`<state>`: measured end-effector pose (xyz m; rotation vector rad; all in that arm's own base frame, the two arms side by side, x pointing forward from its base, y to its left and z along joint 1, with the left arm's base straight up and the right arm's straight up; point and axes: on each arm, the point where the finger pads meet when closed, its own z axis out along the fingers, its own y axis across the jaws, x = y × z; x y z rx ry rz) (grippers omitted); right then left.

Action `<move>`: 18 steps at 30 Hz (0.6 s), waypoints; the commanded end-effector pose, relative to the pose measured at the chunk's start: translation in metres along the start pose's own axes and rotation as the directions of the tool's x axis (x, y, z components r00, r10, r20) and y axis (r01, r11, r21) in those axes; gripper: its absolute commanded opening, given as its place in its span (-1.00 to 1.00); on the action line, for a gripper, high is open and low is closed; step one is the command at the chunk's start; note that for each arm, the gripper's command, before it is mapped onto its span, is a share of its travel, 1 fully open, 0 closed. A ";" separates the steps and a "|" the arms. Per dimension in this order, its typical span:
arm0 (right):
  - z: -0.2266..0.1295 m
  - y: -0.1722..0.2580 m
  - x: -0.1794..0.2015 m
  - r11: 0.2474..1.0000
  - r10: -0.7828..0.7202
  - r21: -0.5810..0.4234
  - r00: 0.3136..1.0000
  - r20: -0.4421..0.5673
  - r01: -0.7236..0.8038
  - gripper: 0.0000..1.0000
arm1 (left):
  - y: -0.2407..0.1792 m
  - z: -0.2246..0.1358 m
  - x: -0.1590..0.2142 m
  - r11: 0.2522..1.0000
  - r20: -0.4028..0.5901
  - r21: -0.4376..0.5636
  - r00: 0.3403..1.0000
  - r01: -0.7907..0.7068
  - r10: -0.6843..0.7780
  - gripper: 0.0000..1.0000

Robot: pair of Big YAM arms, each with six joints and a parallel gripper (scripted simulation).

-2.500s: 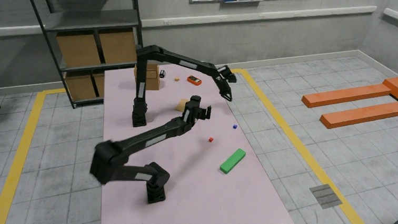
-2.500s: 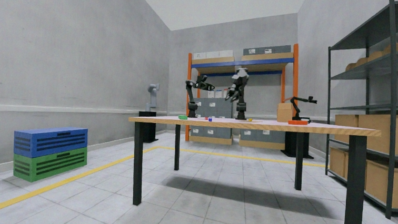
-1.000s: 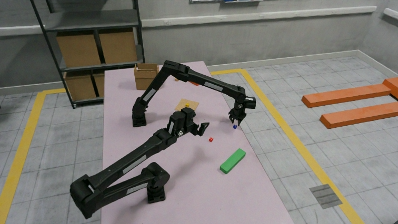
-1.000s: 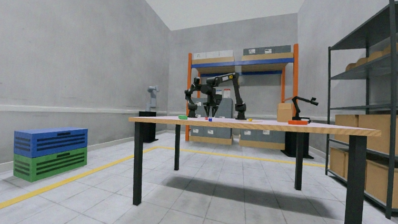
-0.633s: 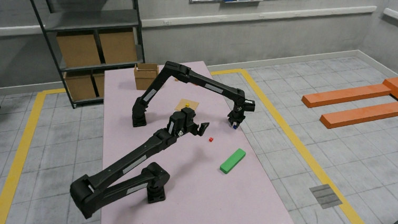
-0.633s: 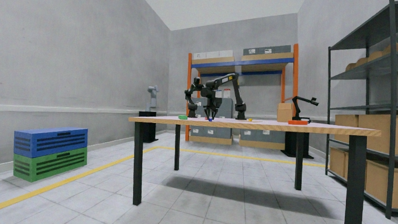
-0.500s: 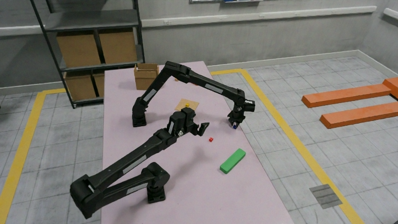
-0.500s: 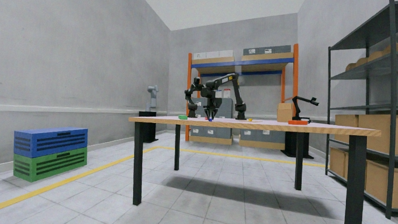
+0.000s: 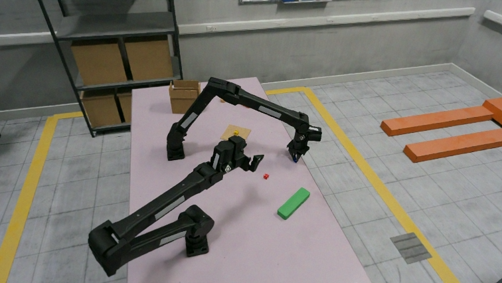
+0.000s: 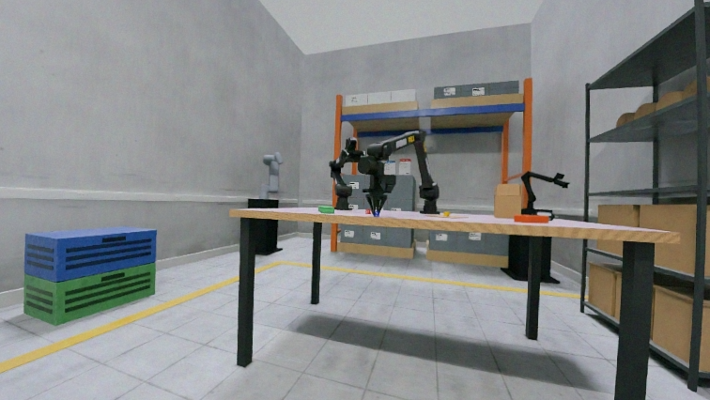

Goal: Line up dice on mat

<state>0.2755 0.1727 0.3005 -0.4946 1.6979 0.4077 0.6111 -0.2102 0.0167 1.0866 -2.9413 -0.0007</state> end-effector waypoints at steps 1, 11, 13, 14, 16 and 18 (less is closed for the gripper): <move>0.003 0.006 -0.030 1.000 -0.006 -0.024 0.999 0.043 0.007 1.00 | -0.014 -0.029 -0.010 0.999 0.026 0.036 0.999 0.018 -0.019 -0.72; 0.028 0.013 -0.026 0.998 -0.018 -0.054 1.000 0.025 0.019 1.00 | 0.025 -0.084 -0.012 0.999 0.027 0.035 0.999 0.019 -0.020 -0.72; 0.031 0.016 -0.025 0.997 -0.021 -0.070 0.999 0.024 0.023 1.00 | 0.042 -0.081 -0.012 0.999 0.025 0.030 1.000 0.014 -0.015 -0.72; 0.031 0.016 -0.025 0.997 -0.021 -0.070 0.999 0.024 0.023 1.00 | 0.042 -0.081 -0.012 0.999 0.025 0.030 1.000 0.014 -0.015 -0.72; 0.033 0.019 -0.019 0.996 -0.024 -0.082 1.000 0.017 0.025 1.00 | 0.051 -0.082 -0.013 0.999 0.026 0.031 1.000 0.010 -0.010 -0.72; 0.035 0.026 -0.020 0.993 -0.029 -0.118 0.999 0.021 0.031 1.00 | 0.072 -0.084 -0.015 0.999 0.028 0.032 1.000 -0.005 0.004 -0.72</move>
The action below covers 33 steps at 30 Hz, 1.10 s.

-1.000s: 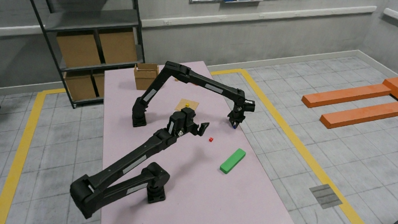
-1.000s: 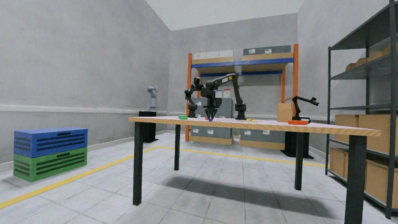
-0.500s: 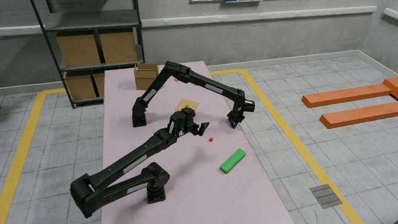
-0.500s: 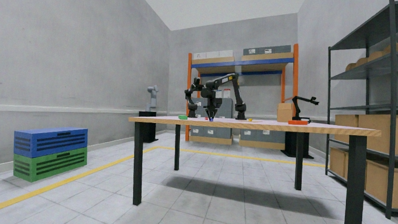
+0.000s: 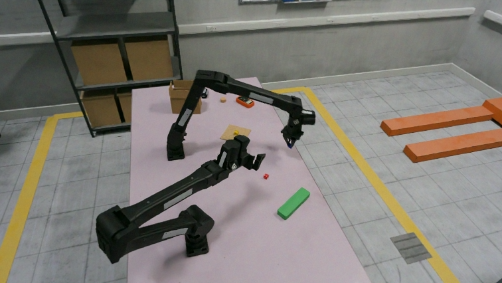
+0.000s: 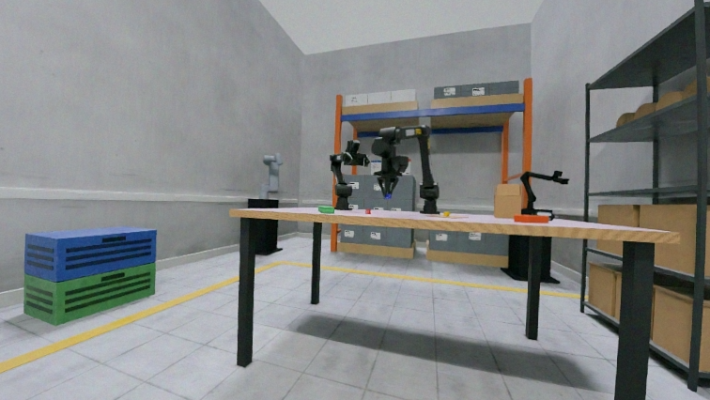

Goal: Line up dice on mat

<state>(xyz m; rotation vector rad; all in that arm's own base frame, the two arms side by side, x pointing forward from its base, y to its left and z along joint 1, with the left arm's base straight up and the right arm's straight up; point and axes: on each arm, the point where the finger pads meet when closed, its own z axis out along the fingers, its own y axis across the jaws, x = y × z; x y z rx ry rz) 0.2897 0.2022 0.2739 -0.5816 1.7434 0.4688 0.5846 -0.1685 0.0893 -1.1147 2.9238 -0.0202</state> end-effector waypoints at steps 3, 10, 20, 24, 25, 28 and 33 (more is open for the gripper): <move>0.004 0.020 -0.044 0.996 -0.034 -0.085 0.996 0.088 0.042 1.00 | 0.067 -0.016 -0.014 0.999 0.018 0.013 0.998 -0.053 0.053 -0.72; 0.010 0.056 -0.051 0.964 -0.043 -0.257 0.992 0.115 0.072 1.00 | 0.200 -0.024 -0.026 0.997 0.020 0.006 0.997 -0.073 0.073 -0.72; 0.016 0.104 -0.054 0.885 -0.015 -0.460 0.992 0.125 0.072 1.00 | 0.301 -0.025 -0.033 0.999 0.024 0.001 0.998 -0.050 0.050 -0.72; 0.022 0.127 -0.053 0.843 -0.007 -0.533 0.993 0.117 0.069 1.00 | 0.332 -0.009 -0.034 1.000 0.009 -0.008 1.000 -0.026 0.027 -0.72; 0.024 0.130 -0.053 0.839 -0.005 -0.539 0.993 0.114 0.066 1.00 | 0.336 -0.006 -0.035 1.000 0.006 -0.010 1.000 -0.021 0.021 -0.72; 0.030 0.139 -0.051 0.829 0.002 -0.557 0.995 0.104 0.057 1.00 | 0.341 0.009 -0.035 1.000 -0.014 -0.014 1.000 -0.001 0.001 -0.72; 0.036 0.147 -0.049 0.824 0.010 -0.565 0.996 0.094 0.045 1.00 | 0.338 0.015 -0.035 1.000 -0.012 -0.014 1.000 0.001 -0.001 -0.72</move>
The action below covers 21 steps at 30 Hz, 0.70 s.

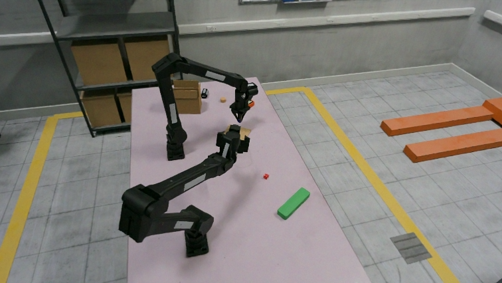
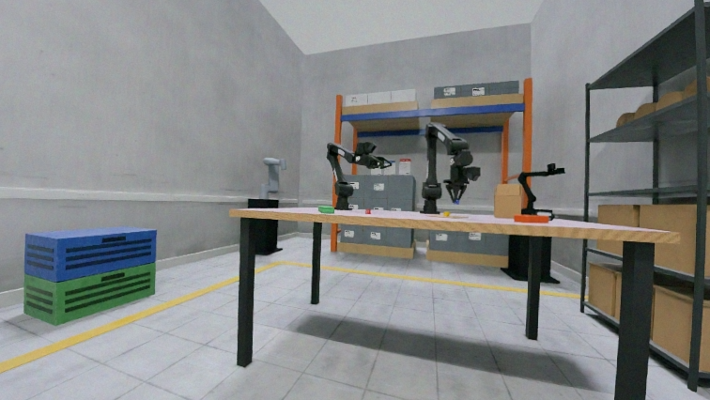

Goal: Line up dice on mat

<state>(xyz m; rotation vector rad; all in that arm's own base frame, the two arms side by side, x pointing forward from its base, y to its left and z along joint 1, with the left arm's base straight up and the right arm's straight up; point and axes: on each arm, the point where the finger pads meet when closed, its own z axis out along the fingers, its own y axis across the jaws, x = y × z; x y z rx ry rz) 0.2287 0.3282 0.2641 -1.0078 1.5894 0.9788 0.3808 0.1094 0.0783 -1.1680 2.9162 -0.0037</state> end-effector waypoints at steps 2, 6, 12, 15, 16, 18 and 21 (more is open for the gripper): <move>0.016 0.006 -0.052 1.000 -0.016 -0.017 0.996 0.086 0.018 1.00 | -0.004 0.016 0.000 0.999 -0.009 -0.003 0.999 -0.032 0.032 -0.72; 0.028 0.008 -0.048 1.000 0.002 -0.017 0.997 0.078 -0.001 1.00 | -0.008 0.011 -0.006 0.999 0.010 0.006 0.999 -0.032 0.032 -0.72; 0.043 0.010 -0.042 1.000 0.024 -0.004 0.998 0.065 -0.024 1.00 | -0.011 0.031 0.005 0.999 -0.005 -0.001 0.999 -0.043 0.043 -0.72; 0.045 0.010 -0.041 1.000 0.027 0.000 0.998 0.062 -0.027 1.00 | -0.011 0.032 0.004 0.999 -0.003 -0.001 0.999 -0.043 0.043 -0.72; 0.047 0.009 -0.039 1.000 0.030 0.005 0.998 0.059 -0.030 1.00 | -0.009 0.031 -0.002 0.999 0.006 0.004 0.999 -0.032 0.032 -0.72; 0.050 0.009 -0.037 0.999 0.036 0.012 0.998 0.052 -0.036 1.00 | -0.008 0.037 0.000 0.999 0.003 0.002 0.999 -0.032 0.032 -0.72; 0.055 0.008 -0.033 0.999 0.044 0.023 0.998 0.044 -0.045 1.00 | -0.007 0.045 0.002 0.999 -0.001 -0.001 0.999 -0.032 0.032 -0.72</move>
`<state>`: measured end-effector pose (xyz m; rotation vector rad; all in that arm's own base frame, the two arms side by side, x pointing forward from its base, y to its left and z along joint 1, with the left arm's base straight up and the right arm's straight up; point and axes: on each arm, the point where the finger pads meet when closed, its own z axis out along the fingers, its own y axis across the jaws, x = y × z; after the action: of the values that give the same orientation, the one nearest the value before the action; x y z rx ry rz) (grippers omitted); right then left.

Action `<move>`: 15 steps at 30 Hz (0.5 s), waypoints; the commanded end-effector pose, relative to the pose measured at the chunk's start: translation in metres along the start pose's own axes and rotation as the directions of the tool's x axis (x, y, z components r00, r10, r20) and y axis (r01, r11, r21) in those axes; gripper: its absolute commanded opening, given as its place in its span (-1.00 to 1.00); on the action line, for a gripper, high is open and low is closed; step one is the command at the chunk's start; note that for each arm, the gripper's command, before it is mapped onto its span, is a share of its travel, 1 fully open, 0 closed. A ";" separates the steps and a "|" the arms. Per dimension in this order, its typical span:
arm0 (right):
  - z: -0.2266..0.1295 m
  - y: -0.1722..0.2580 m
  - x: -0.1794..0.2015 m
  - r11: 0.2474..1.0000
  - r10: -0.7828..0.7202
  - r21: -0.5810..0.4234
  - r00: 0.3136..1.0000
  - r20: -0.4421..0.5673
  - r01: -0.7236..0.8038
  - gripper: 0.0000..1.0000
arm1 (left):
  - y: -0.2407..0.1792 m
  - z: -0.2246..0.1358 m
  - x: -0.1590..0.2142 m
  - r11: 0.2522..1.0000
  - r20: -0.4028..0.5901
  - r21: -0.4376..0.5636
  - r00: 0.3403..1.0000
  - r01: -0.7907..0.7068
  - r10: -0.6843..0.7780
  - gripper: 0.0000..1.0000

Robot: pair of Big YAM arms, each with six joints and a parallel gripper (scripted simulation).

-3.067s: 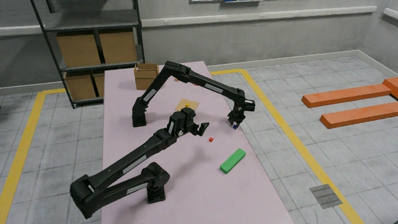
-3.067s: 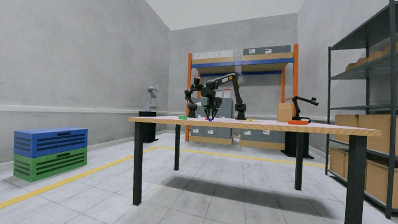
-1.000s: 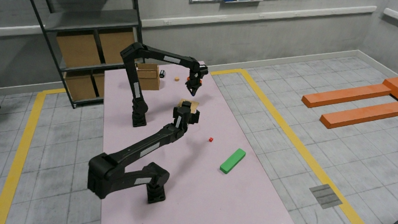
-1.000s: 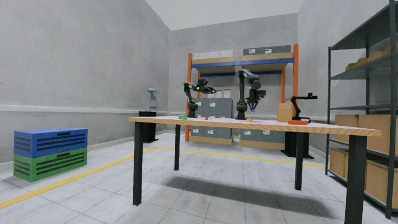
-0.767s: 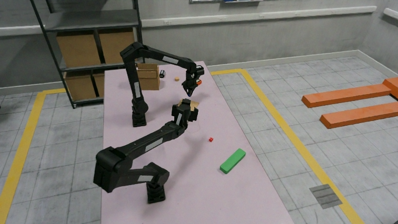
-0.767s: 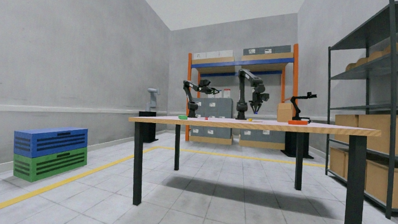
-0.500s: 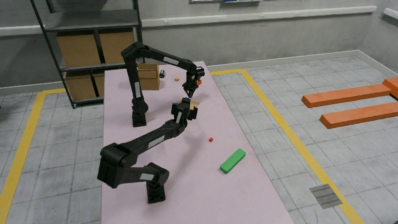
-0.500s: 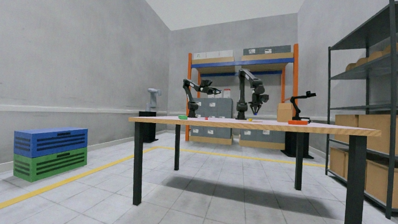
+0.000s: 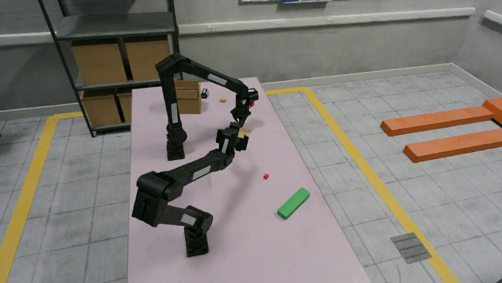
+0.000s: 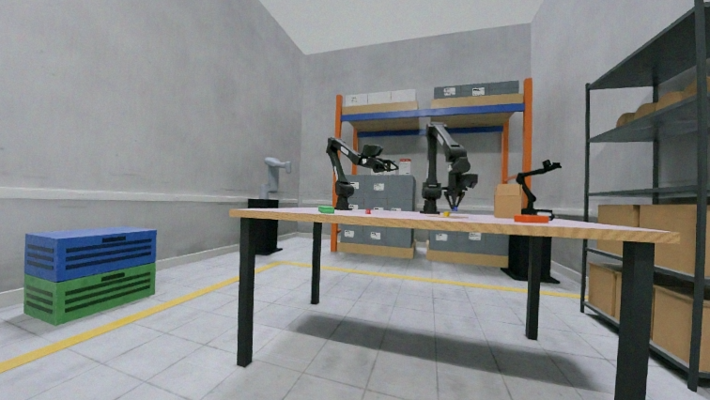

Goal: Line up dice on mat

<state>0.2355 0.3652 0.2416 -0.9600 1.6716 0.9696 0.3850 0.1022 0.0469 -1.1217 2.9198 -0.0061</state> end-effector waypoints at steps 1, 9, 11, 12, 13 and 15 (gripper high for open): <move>0.013 0.008 -0.046 1.000 -0.011 -0.014 0.997 0.078 0.012 1.00 | 0.001 0.016 0.000 1.000 -0.013 -0.007 1.000 -0.004 0.004 -0.72; 0.024 0.006 -0.038 1.000 0.010 0.010 0.998 0.063 -0.010 1.00 | 0.001 0.032 0.000 1.000 -0.010 -0.007 1.000 -0.004 0.004 -0.72; 0.024 0.006 -0.038 1.000 0.010 0.010 0.998 0.063 -0.010 1.00 | 0.001 0.032 0.000 1.000 -0.010 -0.007 1.000 -0.004 0.004 -0.72; 0.025 0.004 -0.037 1.000 0.012 0.016 0.998 0.063 -0.013 1.00 | 0.000 0.031 -0.002 1.000 -0.007 -0.006 1.000 -0.004 0.004 -0.72; 0.026 0.005 -0.036 1.000 0.014 0.016 0.998 0.062 -0.015 1.00 | 0.000 0.031 -0.002 1.000 -0.008 -0.006 1.000 -0.004 0.004 -0.72; 0.028 0.005 -0.035 1.000 0.019 0.018 0.998 0.061 -0.020 1.00 | -0.002 0.028 -0.007 1.000 0.000 -0.002 1.000 -0.004 0.004 -0.72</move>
<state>0.2405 0.3761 0.2247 -0.9251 1.7243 0.9438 0.3834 0.1009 0.0208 -1.1220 2.9296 -0.0046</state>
